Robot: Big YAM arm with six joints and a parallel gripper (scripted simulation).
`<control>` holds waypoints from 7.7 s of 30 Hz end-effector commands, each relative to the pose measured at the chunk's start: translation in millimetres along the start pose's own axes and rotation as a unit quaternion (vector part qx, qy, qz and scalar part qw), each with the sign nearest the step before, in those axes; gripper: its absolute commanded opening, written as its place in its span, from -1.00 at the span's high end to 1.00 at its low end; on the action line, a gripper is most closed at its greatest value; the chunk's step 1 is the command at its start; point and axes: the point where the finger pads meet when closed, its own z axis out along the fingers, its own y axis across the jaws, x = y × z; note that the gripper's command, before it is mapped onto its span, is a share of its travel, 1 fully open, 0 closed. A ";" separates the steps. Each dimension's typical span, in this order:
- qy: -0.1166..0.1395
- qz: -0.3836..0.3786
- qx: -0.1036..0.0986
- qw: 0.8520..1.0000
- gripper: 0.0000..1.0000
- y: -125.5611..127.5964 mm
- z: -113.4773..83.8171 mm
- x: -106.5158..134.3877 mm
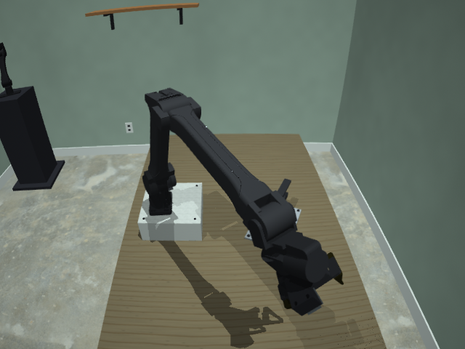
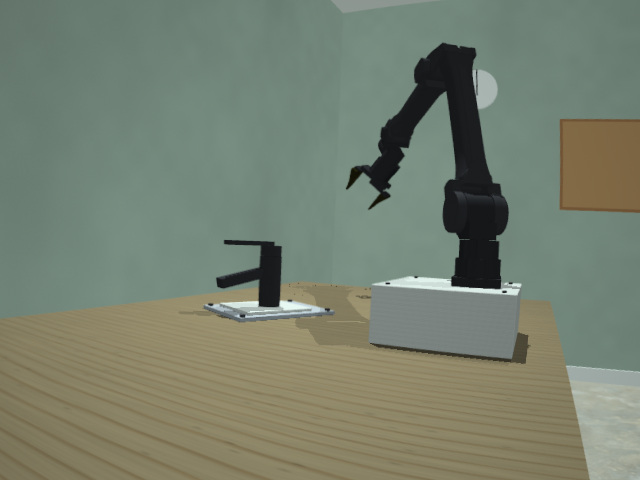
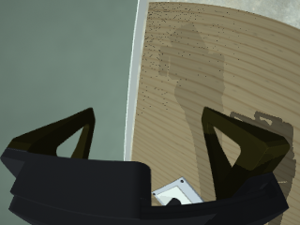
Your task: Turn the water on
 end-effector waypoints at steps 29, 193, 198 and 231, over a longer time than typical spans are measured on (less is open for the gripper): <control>0.054 -0.198 0.021 0.978 -1.00 68.5 17.4 97.0; 0.246 -0.663 0.052 0.705 -1.00 110.6 55.0 395.1; 0.263 -0.701 0.049 0.661 -1.00 108.5 52.0 422.7; 0.313 -0.814 0.034 0.488 -1.00 94.6 34.1 511.0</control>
